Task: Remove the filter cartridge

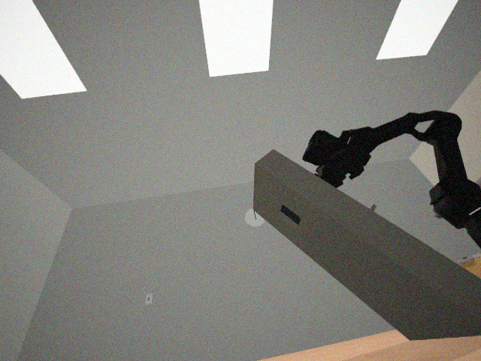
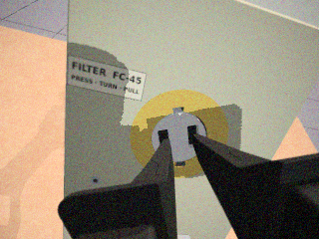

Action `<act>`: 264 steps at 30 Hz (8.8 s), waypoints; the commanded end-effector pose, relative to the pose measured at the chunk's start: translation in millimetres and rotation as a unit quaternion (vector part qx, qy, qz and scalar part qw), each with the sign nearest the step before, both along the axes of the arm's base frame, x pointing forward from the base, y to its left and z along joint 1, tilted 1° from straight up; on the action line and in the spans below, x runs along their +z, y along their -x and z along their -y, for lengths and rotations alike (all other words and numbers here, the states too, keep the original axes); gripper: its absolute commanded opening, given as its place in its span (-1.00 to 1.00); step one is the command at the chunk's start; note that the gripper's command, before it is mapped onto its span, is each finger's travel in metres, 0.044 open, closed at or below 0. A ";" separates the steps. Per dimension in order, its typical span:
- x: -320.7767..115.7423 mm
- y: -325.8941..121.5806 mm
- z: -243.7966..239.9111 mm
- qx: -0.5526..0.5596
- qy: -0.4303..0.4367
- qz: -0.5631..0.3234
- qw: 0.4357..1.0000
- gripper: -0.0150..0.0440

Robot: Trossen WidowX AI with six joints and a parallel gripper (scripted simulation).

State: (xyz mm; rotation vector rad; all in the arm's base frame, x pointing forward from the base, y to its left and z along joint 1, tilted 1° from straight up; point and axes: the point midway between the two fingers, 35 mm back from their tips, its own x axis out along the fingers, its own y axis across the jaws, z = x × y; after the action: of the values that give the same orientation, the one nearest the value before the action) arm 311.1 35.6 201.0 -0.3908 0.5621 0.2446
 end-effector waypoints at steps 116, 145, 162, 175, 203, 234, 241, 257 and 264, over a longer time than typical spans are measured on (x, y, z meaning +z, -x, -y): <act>-12.3 -17.4 -2.1 -0.161 -0.232 -0.036 0.958 -0.49; -12.0 -16.9 -2.0 -0.402 -0.584 -0.086 0.700 -0.49; 10.2 10.1 2.2 -0.423 -0.614 -0.090 0.660 -0.49; 30.5 46.4 6.9 -0.420 -0.606 -0.090 0.669 -0.49; -32.6 79.3 10.6 -0.424 -0.605 -0.091 0.667 -0.19; 108.6 47.1 8.9 -0.415 -0.611 -0.084 0.669 0.70; 63.0 54.8 5.2 -0.358 -0.443 -0.126 0.812 0.54; -19.1 85.5 1.5 -0.136 -0.101 -0.235 0.957 0.54; -27.6 79.5 0.6 -0.136 -0.101 -0.235 0.957 0.54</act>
State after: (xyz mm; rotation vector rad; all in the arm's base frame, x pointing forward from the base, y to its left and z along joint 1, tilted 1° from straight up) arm 230.8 35.6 181.2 -0.0379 1.0244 0.1273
